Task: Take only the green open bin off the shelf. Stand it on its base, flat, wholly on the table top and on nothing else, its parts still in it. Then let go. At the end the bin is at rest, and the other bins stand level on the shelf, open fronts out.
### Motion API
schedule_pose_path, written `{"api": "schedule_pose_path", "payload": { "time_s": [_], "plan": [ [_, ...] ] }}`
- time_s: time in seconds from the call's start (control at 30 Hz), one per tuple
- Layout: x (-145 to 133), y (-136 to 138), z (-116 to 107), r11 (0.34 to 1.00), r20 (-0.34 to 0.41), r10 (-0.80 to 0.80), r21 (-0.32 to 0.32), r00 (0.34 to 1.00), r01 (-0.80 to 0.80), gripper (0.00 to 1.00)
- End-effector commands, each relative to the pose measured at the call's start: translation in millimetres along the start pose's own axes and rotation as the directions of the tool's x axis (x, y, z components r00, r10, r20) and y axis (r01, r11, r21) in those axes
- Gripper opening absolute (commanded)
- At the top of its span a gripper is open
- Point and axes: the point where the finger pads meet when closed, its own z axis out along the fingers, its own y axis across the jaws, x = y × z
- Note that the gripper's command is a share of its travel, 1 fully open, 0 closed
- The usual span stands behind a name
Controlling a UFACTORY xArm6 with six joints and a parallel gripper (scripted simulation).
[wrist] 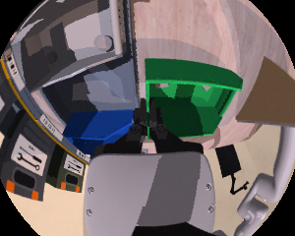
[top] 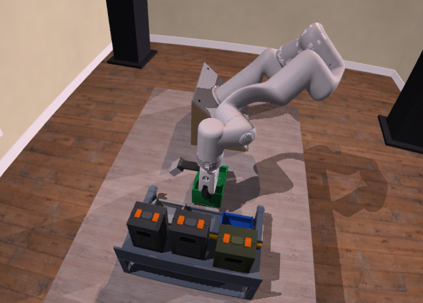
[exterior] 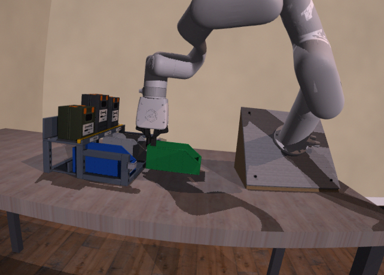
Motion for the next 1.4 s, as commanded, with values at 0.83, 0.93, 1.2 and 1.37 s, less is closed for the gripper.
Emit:
{"api": "schedule_pose_path", "payload": {
  "time_s": [0.83,0.93,1.2,1.37],
  "plan": [
    [0.0,-1.3,10.1,1.0,-0.001,-0.001,0.003,1.0,0.001,0.0],
    [0.0,-1.3,10.1,1.0,-0.001,-0.001,0.003,1.0,0.001,0.0],
    [0.0,-1.4,10.1,1.0,-0.001,-0.001,0.004,1.0,0.001,0.33],
    [0.0,-1.4,10.1,1.0,-0.001,-0.001,0.004,1.0,0.001,0.33]
  ]
}}
